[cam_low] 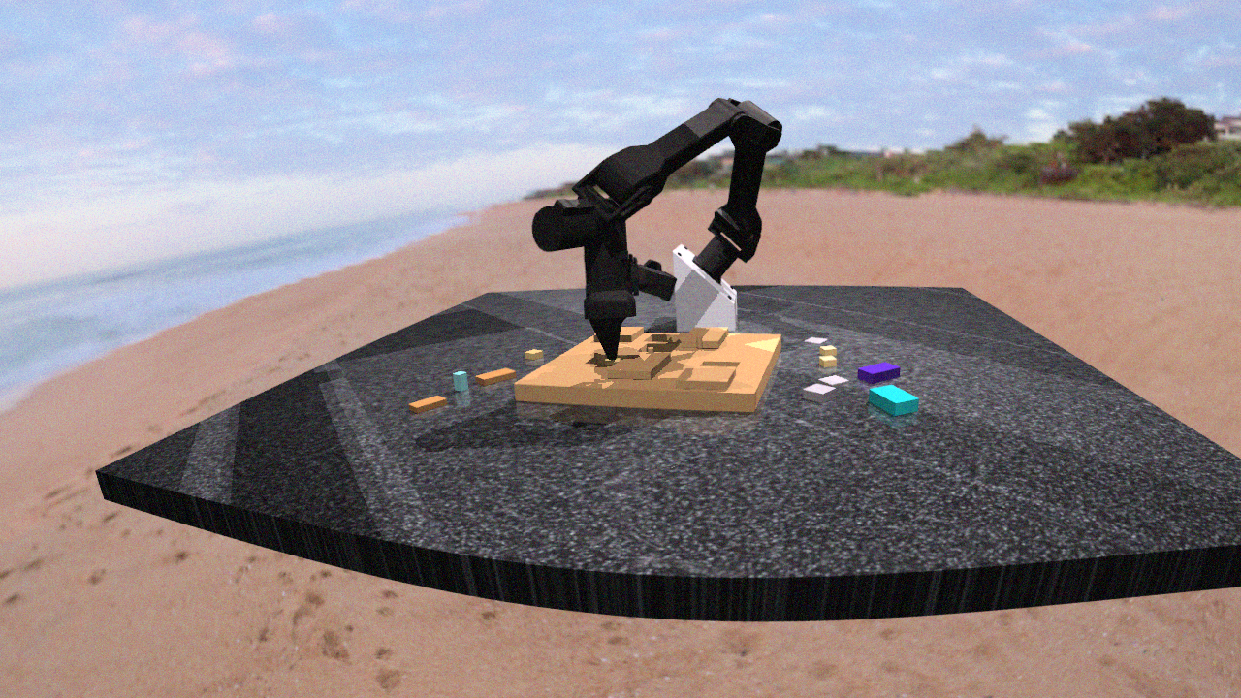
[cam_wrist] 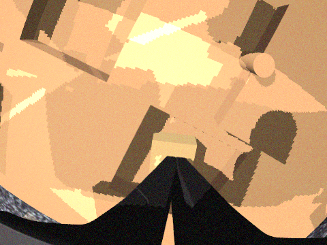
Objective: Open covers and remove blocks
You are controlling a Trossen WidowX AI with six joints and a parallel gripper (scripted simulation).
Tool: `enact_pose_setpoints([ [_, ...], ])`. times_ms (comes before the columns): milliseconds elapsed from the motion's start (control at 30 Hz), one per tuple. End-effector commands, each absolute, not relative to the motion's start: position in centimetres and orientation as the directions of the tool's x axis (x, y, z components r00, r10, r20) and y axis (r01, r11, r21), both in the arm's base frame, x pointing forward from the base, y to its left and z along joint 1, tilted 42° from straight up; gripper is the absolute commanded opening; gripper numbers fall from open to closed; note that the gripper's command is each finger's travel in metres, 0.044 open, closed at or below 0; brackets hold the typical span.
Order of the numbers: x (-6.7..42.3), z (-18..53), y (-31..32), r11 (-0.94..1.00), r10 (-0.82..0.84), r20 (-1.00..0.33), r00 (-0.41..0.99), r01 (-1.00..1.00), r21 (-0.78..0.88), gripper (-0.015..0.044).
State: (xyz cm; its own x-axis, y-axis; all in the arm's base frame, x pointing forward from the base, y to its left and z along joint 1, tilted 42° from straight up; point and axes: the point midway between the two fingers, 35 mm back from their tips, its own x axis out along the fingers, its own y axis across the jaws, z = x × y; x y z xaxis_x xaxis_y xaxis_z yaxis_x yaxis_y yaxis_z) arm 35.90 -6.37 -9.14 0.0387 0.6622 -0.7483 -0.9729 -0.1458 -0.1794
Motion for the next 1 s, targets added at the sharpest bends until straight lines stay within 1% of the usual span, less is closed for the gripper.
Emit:
enact_pose_setpoints([
  [0, 35.78, -9.25, -6.24, -0.139, 0.666, -0.745, 0.038, -0.975, -0.174, 0.0000],
  [733, 36.10, -9.91, -6.54, -0.137, 0.666, -0.745, 0.038, -0.976, -0.172, 0.0000],
  [867, 36.09, -9.83, -6.59, -0.056, 0.666, -0.745, 0.038, -0.993, -0.101, 0.0000],
  [967, 36.09, -9.65, -6.72, 0.109, 0.666, -0.745, 0.038, -0.993, 0.046, 0.0000],
])
